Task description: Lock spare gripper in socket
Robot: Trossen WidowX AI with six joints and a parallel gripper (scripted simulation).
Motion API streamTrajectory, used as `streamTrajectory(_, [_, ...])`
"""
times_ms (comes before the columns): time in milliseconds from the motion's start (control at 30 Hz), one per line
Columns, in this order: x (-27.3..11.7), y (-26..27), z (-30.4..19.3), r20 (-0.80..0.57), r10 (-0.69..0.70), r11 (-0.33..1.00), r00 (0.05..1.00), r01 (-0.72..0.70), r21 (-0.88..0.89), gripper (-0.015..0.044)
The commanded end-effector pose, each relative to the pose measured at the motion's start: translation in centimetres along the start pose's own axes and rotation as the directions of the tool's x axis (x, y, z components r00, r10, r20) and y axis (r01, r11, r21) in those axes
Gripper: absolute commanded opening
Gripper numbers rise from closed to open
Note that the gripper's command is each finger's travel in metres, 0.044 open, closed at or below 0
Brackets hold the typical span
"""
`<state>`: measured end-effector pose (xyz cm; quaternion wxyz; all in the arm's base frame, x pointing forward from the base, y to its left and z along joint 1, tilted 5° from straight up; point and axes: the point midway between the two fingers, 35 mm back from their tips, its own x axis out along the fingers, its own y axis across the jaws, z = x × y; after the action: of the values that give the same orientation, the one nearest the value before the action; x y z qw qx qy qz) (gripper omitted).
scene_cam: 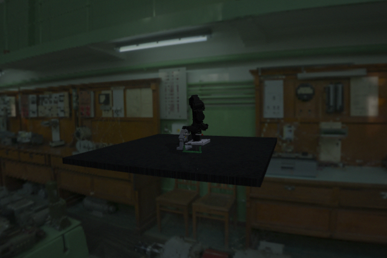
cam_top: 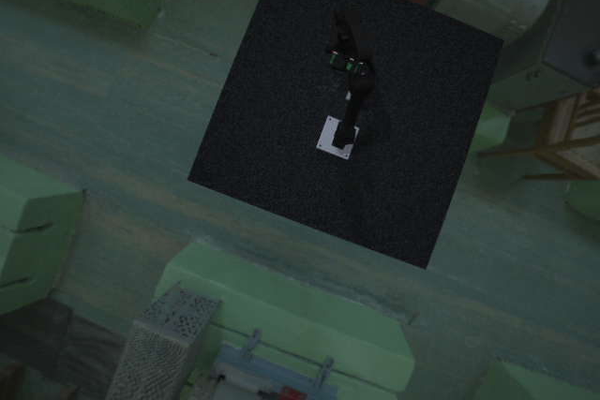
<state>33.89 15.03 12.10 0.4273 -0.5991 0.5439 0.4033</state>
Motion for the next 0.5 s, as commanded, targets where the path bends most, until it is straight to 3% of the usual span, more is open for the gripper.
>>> streamTrajectory(0, [-0.2,1.2,0.0,0.0,0.009,1.0,1.0,-0.009,0.005,0.0])
streamTrajectory(467, [-1.1,4.7,-0.1,0.002,0.015,1.0,1.0,-0.015,0.016,0.0])
